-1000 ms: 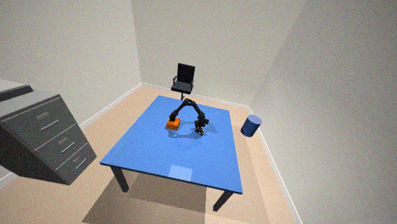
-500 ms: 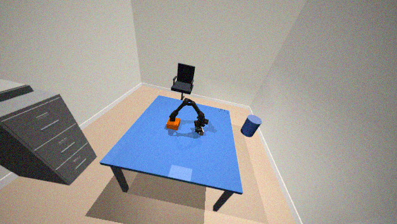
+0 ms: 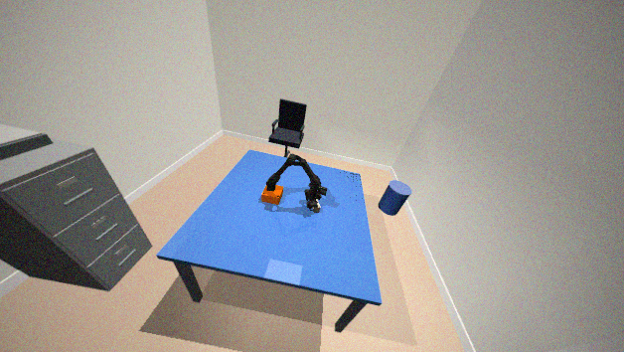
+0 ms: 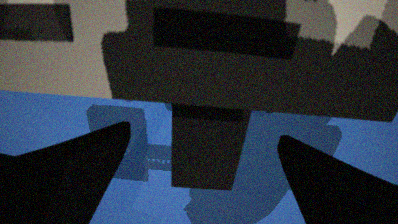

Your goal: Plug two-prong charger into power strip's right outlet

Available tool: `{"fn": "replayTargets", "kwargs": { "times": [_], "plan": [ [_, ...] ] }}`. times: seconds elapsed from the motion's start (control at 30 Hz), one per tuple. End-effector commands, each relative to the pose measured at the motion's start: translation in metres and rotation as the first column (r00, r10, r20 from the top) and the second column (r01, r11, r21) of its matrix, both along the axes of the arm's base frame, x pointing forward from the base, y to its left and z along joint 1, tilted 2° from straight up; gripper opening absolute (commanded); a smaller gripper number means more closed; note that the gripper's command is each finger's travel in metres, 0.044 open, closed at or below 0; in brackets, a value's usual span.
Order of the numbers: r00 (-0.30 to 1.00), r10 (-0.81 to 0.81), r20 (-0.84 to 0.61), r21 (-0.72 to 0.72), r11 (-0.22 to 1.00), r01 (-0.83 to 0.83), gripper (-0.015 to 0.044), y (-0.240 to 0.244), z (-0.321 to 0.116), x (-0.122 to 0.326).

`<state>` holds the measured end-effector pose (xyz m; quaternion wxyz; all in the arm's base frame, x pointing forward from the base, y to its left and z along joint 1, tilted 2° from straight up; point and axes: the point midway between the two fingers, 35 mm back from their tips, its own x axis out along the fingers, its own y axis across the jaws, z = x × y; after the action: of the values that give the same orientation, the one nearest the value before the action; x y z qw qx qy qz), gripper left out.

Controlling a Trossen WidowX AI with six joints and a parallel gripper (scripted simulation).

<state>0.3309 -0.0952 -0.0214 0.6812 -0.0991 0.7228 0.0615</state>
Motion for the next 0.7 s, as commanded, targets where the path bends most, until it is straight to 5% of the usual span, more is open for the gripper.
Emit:
{"fn": "replayTargets", "kwargs": {
  "times": [0.0, 0.67],
  "plan": [
    [1.0, 0.003, -0.002, 0.006, 1.0, -0.003, 0.044, 0.0, -0.001, -0.004],
    [1.0, 0.003, -0.004, 0.005, 1.0, -0.003, 0.044, -0.008, 0.0, -0.028]
  ]
}}
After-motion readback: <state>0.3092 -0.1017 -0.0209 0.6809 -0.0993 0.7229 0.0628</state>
